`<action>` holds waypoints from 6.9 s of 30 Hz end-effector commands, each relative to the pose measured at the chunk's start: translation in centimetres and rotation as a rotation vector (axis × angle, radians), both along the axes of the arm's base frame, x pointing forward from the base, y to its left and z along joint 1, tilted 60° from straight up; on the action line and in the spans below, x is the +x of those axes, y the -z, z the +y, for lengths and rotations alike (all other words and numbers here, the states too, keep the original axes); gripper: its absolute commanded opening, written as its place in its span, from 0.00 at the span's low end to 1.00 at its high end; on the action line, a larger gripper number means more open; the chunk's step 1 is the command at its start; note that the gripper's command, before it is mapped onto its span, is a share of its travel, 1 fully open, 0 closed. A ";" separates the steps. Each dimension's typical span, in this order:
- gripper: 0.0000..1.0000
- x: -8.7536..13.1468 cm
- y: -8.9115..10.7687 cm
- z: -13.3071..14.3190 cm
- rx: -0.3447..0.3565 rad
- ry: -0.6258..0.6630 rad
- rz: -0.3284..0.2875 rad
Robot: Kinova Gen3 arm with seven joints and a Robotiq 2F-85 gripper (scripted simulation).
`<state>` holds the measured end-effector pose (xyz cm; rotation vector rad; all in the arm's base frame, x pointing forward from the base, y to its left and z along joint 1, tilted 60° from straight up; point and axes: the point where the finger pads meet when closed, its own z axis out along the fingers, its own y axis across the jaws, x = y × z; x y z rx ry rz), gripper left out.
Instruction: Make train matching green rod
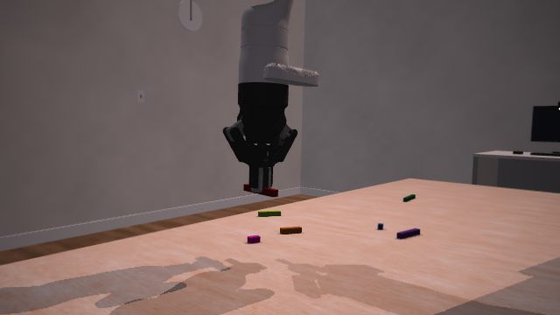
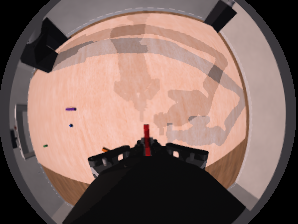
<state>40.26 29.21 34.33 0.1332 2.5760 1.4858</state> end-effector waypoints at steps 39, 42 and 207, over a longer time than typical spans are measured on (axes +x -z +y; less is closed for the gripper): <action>0.05 2.5 8.9 -5.3 -0.064 -0.105 -0.146; 0.05 2.7 10.2 -6.1 -0.070 -0.120 -0.170; 0.05 3.9 27.5 -7.1 -0.110 -0.263 -0.461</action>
